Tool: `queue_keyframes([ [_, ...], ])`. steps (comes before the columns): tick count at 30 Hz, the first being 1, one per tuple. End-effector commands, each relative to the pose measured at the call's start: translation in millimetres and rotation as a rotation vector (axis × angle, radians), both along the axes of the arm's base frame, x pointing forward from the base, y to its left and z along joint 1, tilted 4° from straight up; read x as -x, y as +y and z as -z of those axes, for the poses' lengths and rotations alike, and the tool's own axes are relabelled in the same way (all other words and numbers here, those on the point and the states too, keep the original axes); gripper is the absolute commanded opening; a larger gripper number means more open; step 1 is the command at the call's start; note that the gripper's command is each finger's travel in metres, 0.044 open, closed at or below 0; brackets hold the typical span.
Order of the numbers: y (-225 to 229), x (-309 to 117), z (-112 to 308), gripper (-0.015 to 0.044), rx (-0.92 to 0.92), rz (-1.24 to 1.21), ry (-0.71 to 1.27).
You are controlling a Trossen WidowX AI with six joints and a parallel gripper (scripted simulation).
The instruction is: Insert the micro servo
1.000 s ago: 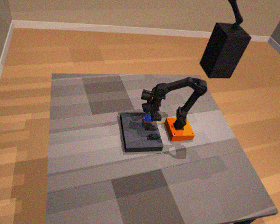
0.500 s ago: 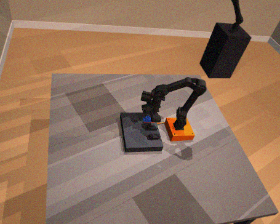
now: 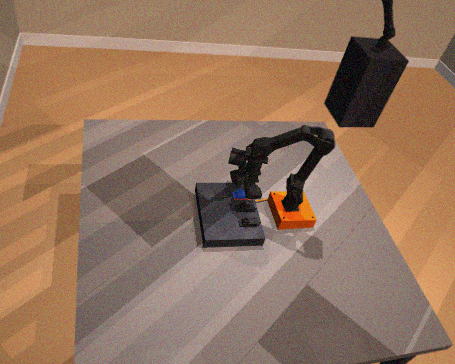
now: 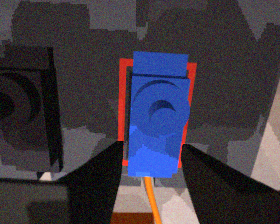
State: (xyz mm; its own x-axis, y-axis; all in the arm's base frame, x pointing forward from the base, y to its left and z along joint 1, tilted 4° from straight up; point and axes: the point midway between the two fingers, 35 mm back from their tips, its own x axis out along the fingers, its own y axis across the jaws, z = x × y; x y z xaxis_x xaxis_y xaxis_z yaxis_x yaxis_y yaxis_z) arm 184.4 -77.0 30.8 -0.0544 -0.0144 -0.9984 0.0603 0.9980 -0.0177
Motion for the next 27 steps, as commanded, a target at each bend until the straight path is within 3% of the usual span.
queue_keyframes([
  [1,-0.2,-2.1,-16.8,0.0187,0.003,-0.002,-0.008],
  [7,0.7,-1.1,-32.5,0.0187,0.003,-0.002,-0.008],
  [17,-5.9,-66.4,-68.3,0.044,0.004,-0.003,-0.014],
  [22,-5.1,-108.6,-89.6,0.044,0.003,-0.002,-0.016],
  [27,-4.6,-113.5,-99.6,0.044,0.004,-0.003,-0.019],
])
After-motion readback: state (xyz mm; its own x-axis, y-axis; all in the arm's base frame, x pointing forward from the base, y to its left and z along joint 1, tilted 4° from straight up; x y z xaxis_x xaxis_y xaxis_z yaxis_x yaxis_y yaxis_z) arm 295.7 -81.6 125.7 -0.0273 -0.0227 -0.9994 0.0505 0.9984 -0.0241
